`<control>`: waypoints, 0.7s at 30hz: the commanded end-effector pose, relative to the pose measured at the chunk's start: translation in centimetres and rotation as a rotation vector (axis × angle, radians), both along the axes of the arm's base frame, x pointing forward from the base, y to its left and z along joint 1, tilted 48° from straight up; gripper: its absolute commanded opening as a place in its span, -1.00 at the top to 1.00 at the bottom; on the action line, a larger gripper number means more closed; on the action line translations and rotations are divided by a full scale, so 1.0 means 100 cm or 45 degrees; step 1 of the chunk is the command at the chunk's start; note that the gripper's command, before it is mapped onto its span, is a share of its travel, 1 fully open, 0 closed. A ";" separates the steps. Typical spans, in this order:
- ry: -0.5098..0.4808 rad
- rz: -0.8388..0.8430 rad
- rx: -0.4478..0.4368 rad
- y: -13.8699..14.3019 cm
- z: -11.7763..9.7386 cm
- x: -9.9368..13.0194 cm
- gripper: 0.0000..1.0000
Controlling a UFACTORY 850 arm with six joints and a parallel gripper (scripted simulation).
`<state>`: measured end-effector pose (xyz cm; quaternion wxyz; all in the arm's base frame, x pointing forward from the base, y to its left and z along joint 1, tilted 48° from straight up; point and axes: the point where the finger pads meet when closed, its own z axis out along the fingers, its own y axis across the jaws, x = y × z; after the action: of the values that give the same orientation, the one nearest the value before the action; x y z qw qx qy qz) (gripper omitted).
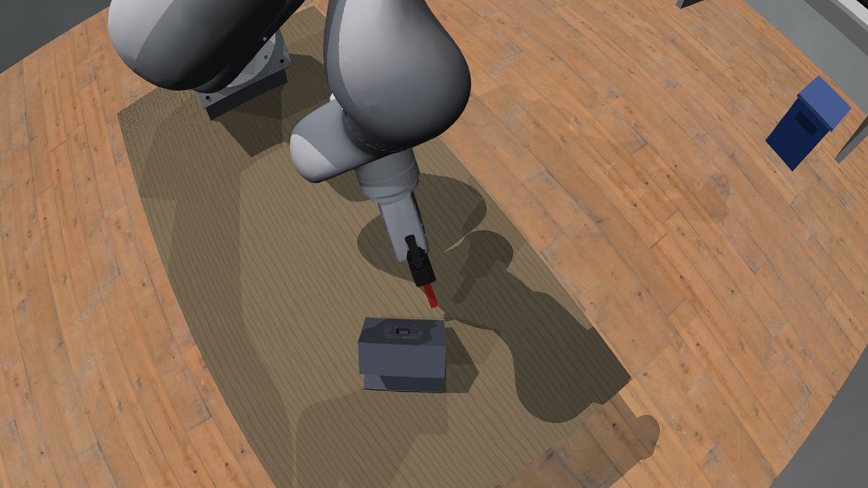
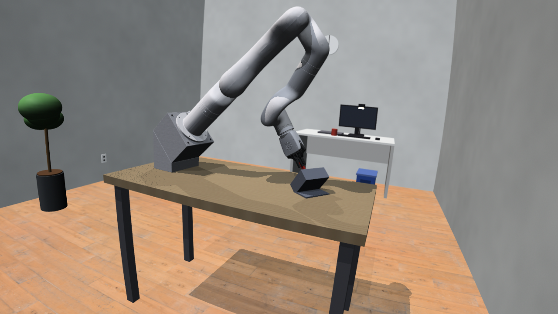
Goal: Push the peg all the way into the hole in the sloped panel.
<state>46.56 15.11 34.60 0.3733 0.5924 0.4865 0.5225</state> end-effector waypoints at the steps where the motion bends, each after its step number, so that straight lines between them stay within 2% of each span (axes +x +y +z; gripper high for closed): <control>1: -0.010 -0.022 0.016 0.001 0.000 -0.001 1.00; 21: -0.064 -0.142 0.079 0.002 0.000 -0.009 1.00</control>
<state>45.80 15.33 34.58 0.3919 0.6143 0.4341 0.5297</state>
